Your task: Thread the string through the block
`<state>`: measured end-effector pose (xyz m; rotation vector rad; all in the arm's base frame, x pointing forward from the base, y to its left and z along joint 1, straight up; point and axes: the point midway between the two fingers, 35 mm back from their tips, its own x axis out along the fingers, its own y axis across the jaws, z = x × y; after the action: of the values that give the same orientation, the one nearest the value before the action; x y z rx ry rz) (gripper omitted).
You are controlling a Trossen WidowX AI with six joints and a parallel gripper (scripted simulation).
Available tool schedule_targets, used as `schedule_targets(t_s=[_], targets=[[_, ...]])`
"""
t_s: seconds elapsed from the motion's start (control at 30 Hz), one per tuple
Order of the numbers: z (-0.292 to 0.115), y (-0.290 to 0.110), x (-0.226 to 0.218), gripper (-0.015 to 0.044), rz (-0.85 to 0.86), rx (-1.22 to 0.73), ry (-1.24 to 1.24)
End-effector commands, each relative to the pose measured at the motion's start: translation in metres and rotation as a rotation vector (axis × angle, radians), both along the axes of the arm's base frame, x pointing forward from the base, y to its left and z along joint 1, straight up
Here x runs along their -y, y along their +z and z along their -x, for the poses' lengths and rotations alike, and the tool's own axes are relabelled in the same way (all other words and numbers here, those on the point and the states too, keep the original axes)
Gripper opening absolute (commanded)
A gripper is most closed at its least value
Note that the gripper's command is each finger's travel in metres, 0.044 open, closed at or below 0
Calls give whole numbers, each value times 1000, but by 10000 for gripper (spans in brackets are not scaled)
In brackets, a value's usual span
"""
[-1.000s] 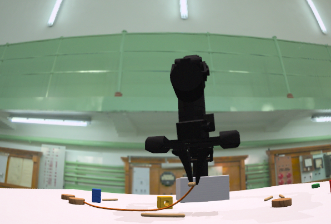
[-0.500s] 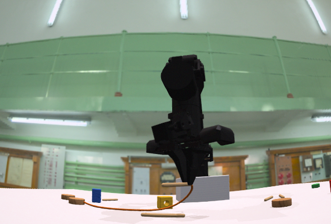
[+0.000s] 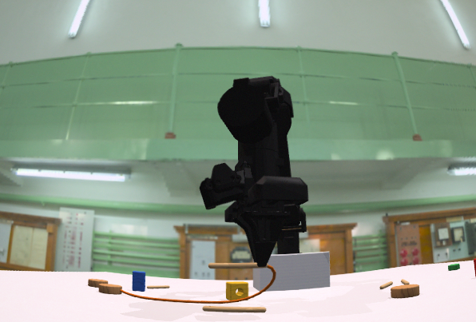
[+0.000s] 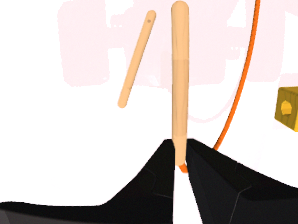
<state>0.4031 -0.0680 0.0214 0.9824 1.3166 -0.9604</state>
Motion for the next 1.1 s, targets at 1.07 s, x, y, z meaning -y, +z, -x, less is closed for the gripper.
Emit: schedule_targets(t_s=[1.07], targets=[[-18,1,36,0,-34,16,-1359]])
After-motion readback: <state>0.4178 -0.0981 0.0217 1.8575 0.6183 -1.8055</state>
